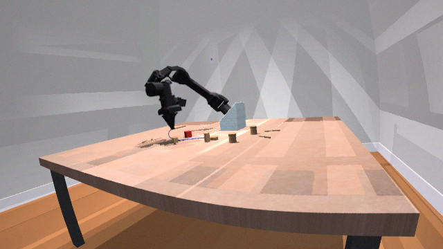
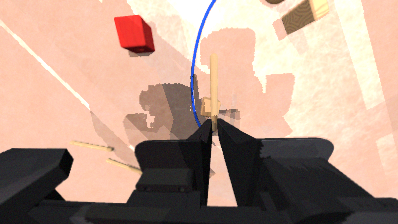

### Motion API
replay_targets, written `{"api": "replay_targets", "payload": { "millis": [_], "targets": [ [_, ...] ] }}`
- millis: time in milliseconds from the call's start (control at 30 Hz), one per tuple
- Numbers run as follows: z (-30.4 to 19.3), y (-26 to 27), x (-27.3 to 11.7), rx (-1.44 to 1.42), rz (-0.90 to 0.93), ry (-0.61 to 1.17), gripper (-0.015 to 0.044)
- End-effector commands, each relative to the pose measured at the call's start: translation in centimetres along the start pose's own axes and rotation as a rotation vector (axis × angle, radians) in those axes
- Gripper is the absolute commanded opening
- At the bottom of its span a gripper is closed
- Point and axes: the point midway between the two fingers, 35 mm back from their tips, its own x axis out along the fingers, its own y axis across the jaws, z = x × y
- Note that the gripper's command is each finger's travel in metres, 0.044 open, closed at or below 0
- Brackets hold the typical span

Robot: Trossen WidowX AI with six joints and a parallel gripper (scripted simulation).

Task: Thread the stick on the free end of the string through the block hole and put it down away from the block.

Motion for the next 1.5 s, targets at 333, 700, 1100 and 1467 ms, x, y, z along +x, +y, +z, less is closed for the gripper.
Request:
{"api": "replay_targets", "payload": {
  "millis": [333,700,1100,1467],
  "targets": [
    [-1.7,1.0,-0.1,-0.005,0.014,0.025,0.0000],
    [-2.9,1.6,-0.2,-0.007,0.020,0.045,0.0000],
    [-4.1,2.3,-0.4,-0.009,0.028,0.066,0.0000],
    [-5.3,3.1,-0.6,-0.011,0.037,0.086,0.0000]
  ]
}}
